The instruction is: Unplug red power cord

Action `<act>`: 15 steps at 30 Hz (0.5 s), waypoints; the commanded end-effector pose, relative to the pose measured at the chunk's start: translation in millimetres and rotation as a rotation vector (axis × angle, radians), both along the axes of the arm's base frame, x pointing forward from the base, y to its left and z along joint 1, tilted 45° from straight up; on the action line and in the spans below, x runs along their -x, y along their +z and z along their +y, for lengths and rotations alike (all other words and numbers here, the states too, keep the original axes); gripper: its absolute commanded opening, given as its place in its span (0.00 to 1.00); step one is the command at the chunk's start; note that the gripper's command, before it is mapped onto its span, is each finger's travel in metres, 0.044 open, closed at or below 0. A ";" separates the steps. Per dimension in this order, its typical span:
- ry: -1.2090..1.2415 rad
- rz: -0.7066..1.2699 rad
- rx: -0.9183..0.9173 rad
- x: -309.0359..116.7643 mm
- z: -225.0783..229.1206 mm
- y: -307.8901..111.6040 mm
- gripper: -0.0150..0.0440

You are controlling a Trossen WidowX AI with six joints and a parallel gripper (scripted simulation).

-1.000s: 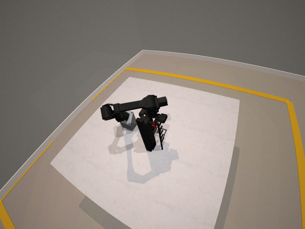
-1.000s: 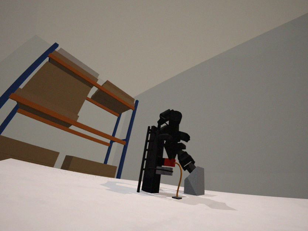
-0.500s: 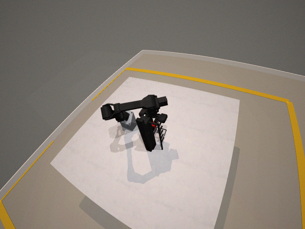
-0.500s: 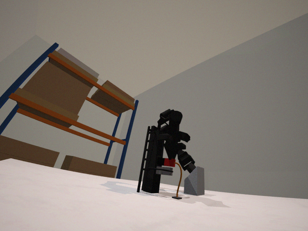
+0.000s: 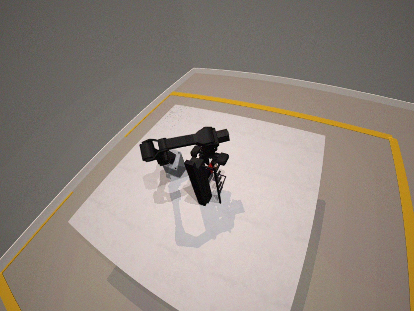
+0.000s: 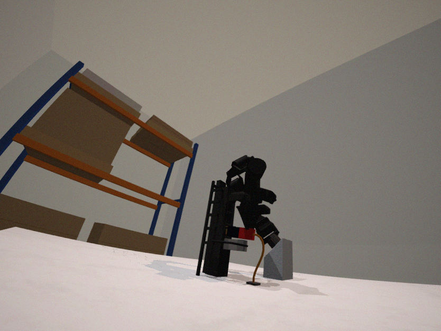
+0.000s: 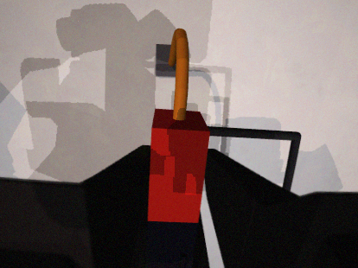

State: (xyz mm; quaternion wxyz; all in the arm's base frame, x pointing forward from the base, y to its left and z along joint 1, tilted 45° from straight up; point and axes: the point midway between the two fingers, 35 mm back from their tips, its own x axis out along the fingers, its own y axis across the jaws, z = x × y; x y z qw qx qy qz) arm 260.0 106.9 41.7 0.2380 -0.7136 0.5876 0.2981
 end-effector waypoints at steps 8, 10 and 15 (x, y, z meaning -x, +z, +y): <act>0.026 0.012 -0.005 2.8 10.4 -6.2 0.52; 0.026 0.012 -0.005 2.8 10.4 -6.2 0.61; 0.026 0.012 -0.005 2.8 10.4 -6.2 0.83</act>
